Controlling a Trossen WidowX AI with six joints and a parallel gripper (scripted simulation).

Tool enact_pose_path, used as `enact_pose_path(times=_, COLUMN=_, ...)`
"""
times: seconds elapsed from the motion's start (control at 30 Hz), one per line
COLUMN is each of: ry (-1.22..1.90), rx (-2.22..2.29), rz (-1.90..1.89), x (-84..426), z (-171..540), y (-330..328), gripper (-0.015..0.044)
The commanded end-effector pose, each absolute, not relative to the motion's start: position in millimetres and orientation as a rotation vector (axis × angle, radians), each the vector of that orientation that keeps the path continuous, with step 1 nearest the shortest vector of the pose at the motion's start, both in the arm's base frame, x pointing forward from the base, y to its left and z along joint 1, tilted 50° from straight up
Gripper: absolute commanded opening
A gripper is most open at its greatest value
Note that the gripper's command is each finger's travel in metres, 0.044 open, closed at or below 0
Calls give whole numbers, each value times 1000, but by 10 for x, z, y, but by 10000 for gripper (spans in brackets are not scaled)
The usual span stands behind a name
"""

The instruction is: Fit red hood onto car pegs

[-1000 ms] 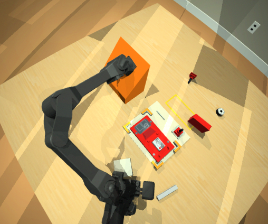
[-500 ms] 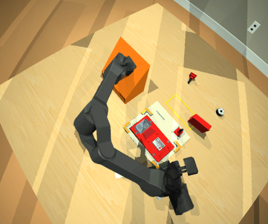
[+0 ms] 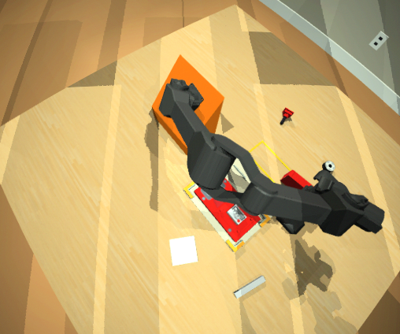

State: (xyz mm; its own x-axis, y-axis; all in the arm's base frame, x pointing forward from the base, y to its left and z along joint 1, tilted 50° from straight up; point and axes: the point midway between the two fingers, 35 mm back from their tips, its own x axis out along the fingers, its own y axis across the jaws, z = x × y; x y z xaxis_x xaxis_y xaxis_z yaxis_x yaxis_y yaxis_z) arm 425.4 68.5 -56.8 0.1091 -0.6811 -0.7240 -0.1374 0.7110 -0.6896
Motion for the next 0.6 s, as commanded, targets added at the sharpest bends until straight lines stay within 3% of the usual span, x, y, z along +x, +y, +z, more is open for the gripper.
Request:
enact_pose_path(times=0.0, ry=1432, rx=-896, rz=-448, x=4062, z=-777, y=1001, gripper=0)
enact_pose_path(times=0.57, ry=1431, rx=-905, rz=-448, x=4113, z=-1078, y=673, gripper=0)
